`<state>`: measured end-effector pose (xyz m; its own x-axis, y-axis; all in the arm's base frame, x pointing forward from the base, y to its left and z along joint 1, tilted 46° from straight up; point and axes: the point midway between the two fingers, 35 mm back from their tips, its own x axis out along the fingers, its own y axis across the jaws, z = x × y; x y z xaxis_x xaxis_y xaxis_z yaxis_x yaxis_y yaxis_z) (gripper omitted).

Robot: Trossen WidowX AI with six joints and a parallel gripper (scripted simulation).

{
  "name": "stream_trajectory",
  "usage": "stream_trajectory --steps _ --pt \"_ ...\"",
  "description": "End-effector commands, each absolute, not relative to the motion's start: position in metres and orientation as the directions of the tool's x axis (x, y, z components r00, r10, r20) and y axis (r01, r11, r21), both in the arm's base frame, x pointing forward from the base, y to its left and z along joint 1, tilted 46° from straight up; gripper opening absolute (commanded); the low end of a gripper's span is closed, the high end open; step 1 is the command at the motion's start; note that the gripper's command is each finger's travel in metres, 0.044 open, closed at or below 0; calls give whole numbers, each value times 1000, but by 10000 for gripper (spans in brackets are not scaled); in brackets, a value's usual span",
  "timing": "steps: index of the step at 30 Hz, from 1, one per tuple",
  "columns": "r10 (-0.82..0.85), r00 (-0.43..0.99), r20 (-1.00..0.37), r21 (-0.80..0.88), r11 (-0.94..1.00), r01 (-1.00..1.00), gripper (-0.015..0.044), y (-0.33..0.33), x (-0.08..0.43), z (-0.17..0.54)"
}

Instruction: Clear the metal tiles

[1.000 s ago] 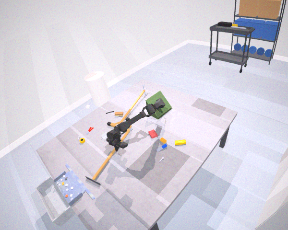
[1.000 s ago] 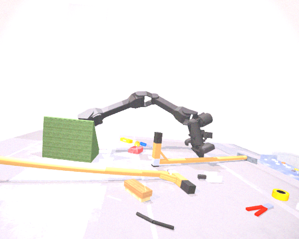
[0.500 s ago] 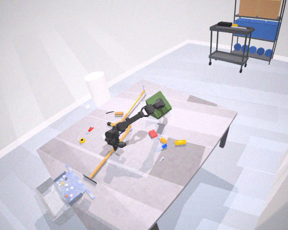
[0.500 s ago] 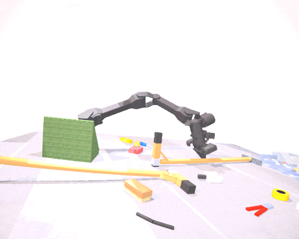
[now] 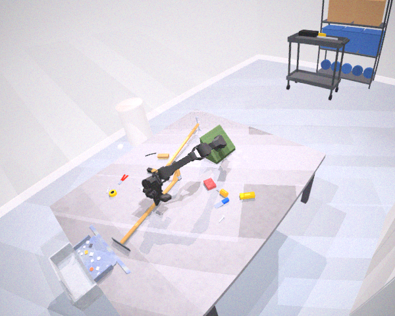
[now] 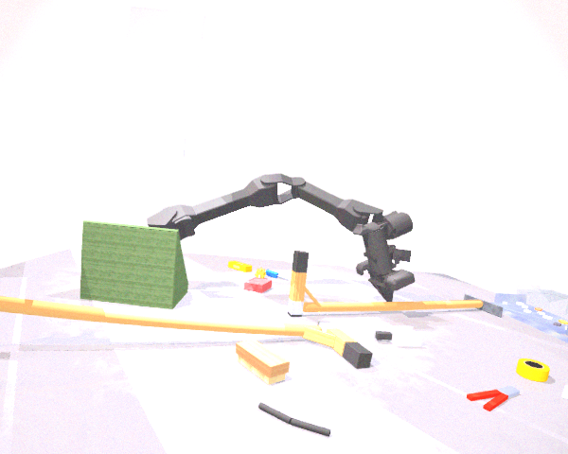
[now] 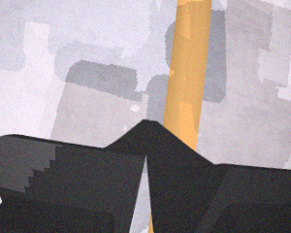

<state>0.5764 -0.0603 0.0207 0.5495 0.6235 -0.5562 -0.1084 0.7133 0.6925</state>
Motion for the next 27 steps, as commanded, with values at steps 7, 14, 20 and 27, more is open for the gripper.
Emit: stream_trajectory --steps 7,14,20,27 --pt "619 559 -551 688 716 -116 0 -93 572 52" --pt "619 559 -551 688 716 -116 0 -111 566 71" --pt "620 560 -550 689 716 -116 0 -123 561 83" --pt "625 530 -573 692 715 -95 0 -120 551 87"
